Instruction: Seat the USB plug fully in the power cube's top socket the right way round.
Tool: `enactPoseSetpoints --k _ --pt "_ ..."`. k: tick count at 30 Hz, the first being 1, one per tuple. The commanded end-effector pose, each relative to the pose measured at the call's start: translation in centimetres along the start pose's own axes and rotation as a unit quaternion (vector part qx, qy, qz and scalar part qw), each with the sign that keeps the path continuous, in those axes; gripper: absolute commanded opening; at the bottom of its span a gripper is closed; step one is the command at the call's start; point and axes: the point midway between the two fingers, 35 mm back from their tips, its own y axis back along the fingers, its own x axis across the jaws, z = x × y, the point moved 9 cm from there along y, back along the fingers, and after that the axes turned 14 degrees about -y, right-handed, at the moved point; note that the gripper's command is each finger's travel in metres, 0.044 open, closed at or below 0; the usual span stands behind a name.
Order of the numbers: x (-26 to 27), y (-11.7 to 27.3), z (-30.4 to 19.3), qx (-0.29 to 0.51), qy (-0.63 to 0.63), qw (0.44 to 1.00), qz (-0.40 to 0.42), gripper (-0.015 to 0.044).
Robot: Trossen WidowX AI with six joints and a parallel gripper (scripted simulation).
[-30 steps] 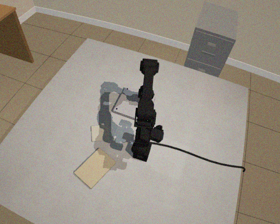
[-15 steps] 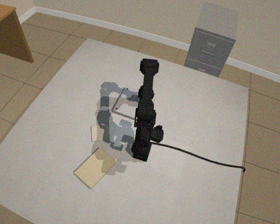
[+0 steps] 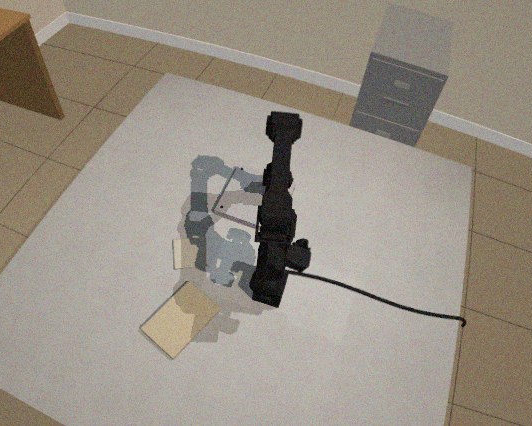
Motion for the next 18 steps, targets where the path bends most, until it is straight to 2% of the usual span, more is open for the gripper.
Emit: enactPoseSetpoints --k 1,18 --pt "0.00 -0.10 0.02 -0.003 0.002 1.000 0.001 0.0000" --pt "0.00 -0.30 0.00 -0.003 0.002 1.000 0.001 0.0000"
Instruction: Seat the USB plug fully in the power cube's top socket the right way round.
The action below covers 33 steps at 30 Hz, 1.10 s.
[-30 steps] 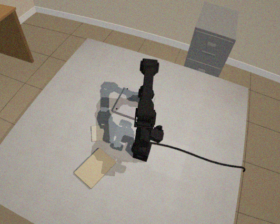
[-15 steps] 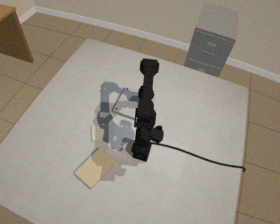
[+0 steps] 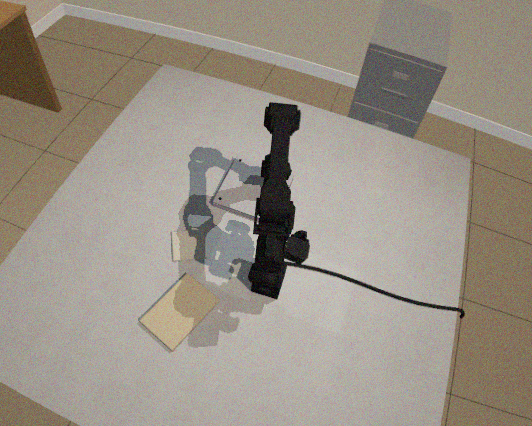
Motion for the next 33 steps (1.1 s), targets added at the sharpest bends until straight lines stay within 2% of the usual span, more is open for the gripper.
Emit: enactPoseSetpoints --k 1,33 --pt "-0.01 -0.12 0.01 -0.002 0.002 1.000 0.001 0.0000" --pt "-0.02 -0.50 -0.02 -0.002 0.002 1.000 0.001 0.0000"
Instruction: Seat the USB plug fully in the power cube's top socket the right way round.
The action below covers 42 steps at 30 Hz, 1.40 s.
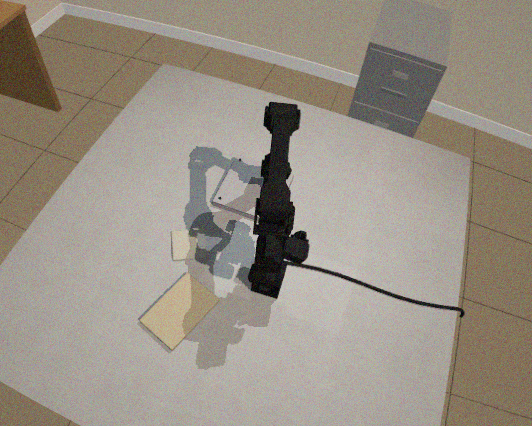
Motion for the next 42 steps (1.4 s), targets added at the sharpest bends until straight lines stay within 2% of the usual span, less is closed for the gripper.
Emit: enactPoseSetpoints --k 1,42 --pt "-0.01 -0.13 0.01 -0.002 0.002 1.000 0.001 0.0000" --pt "-0.02 -0.62 -0.03 -0.002 0.002 1.000 0.001 0.0000"
